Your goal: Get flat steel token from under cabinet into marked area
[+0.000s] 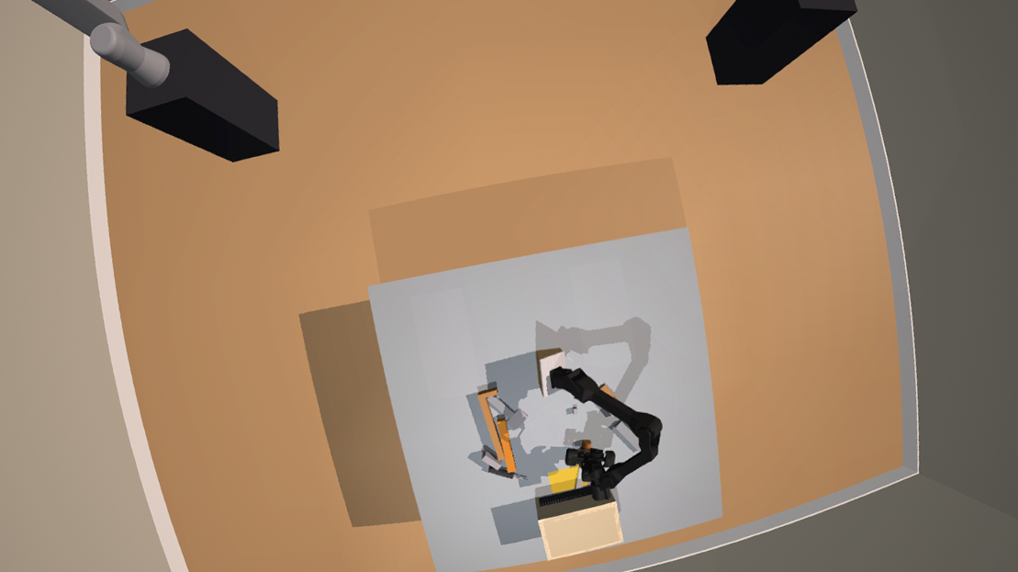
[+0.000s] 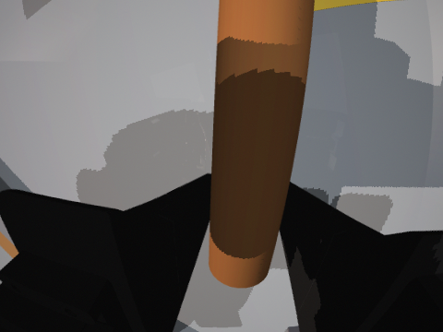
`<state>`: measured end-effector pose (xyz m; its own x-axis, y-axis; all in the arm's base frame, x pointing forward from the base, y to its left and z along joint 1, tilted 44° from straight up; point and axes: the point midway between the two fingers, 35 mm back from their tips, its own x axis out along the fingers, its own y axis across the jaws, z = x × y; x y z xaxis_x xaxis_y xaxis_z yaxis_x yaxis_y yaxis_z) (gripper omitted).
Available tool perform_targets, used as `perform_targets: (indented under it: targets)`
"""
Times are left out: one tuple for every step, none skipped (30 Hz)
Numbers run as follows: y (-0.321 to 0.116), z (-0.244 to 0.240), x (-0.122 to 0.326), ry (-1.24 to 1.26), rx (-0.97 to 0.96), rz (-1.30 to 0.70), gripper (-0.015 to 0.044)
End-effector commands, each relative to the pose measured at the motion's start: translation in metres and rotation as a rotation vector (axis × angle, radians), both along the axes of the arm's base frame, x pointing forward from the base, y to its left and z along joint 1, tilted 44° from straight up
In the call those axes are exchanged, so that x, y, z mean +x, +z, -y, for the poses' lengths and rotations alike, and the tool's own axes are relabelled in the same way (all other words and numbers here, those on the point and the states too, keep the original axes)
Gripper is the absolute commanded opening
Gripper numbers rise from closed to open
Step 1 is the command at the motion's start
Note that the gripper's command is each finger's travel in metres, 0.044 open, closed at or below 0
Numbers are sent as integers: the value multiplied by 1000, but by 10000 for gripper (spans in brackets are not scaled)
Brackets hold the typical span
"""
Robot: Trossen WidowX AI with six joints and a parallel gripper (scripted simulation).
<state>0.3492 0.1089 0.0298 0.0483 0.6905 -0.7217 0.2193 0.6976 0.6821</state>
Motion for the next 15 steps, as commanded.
perform_targets:
  targets:
    - [0,-1,-6,-3,-1,-7,0]
    - [0,-2,-7,-3,-1,-7,0]
    - [0,-2,-8,-3,-1,-8,0]
    - [0,-2,-9,-3,-1,-8,0]
    - [0,-2,-10,-3,-1,-8,0]
    - [0,-3,-11,-3,-1,-8,0]
    - [1,-3,-12,-3,-1,-8,0]
    - [1,-3,-13,-3,-1,-8,0]
    - [1,-3,-14,-3,-1,-8,0]
    - [1,-4,-15,-3,-1,-8,0]
    - [1,-4,-16,-3,-1,-8,0]
    - [2,-4,-17,-3,0,-8,0]
    - [2,-5,-19,-3,0,-8,0]
    - [2,-5,-20,-3,0,-8,0]
    - [2,-5,-21,-3,0,-8,0]
